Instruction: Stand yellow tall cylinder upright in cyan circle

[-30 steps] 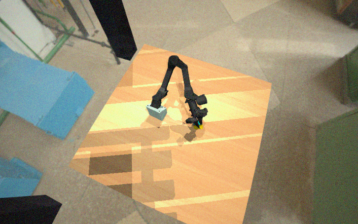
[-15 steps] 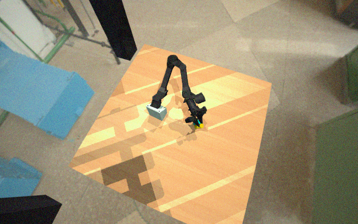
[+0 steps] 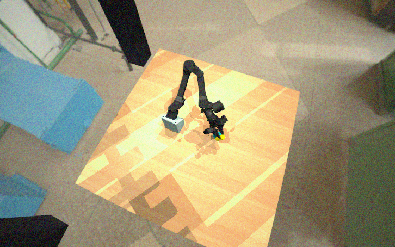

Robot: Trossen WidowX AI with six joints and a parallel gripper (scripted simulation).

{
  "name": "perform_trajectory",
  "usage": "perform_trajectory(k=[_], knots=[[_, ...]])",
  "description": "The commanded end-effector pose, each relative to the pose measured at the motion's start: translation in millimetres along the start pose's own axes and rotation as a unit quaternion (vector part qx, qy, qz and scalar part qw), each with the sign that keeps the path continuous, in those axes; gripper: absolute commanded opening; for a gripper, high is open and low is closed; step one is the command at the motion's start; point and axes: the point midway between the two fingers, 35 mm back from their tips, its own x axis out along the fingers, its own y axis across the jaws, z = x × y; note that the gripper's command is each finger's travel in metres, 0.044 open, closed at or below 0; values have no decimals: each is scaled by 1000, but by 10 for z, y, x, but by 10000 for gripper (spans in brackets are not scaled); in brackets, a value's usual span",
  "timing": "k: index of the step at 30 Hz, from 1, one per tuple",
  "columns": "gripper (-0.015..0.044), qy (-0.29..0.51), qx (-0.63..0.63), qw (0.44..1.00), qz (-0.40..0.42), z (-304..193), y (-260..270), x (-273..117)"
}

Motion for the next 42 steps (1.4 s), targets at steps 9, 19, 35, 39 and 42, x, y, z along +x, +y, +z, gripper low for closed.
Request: perform_trajectory(k=[9,19,35,39,42], knots=[[105,-41,22,999,9,29,10,-98],[105,-72,41,996,19,47,18,-178],[105,-120,75,989,37,75,22,-326],[105,-132,84,987,42,81,21,-366],[105,-141,91,985,46,86,19,-397]])
